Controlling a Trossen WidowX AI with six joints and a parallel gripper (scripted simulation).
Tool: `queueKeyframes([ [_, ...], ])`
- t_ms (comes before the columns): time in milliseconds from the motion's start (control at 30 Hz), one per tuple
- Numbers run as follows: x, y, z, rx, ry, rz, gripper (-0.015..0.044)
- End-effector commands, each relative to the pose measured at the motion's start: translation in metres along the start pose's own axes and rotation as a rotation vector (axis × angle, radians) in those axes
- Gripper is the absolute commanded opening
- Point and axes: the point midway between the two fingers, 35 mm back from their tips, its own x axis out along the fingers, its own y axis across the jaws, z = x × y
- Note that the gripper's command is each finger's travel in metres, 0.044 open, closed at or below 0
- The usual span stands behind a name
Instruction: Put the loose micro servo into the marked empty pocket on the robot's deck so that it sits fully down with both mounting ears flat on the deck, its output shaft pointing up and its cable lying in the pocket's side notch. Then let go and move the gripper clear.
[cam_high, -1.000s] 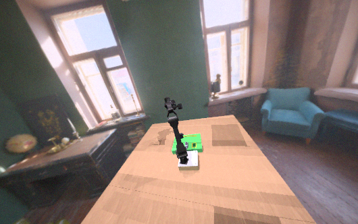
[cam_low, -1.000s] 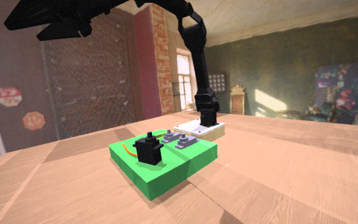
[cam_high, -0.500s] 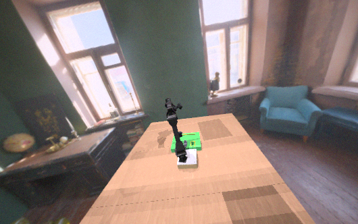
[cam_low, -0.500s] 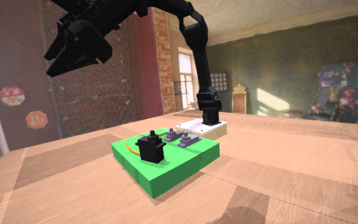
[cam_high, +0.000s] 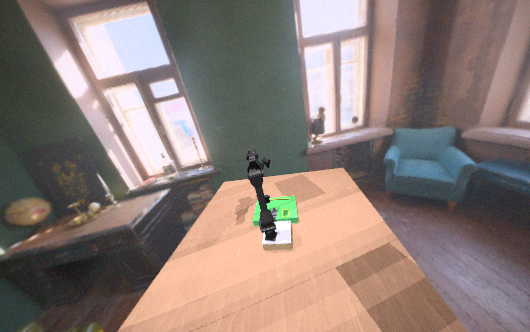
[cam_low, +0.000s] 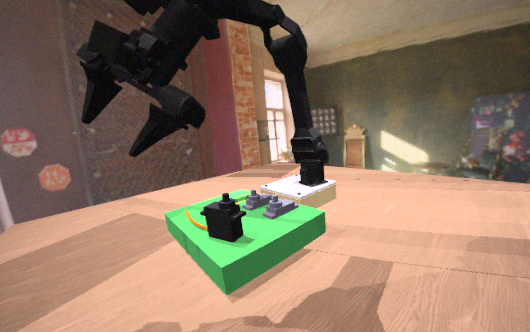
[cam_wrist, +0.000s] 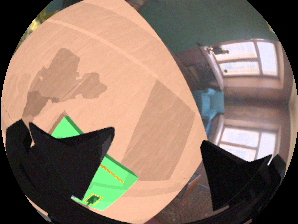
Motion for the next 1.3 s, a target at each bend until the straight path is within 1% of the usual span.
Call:
queueKeyframes([
  [0,0.005,0.012,-0.011,-0.114,0.025,0.061,0.0440],
  [300,0.011,0.037,-0.034,-0.386,0.055,0.209,0.0440],
  [600,0.012,0.062,-0.057,-0.644,0.048,0.370,0.0440],
  [900,0.009,0.085,-0.080,-0.883,0.001,0.538,0.0440],
  [1167,0.002,0.105,-0.099,-1.076,-0.078,0.689,0.0440],
  [1267,0.001,0.109,-0.102,-1.109,-0.096,0.715,0.0440],
])
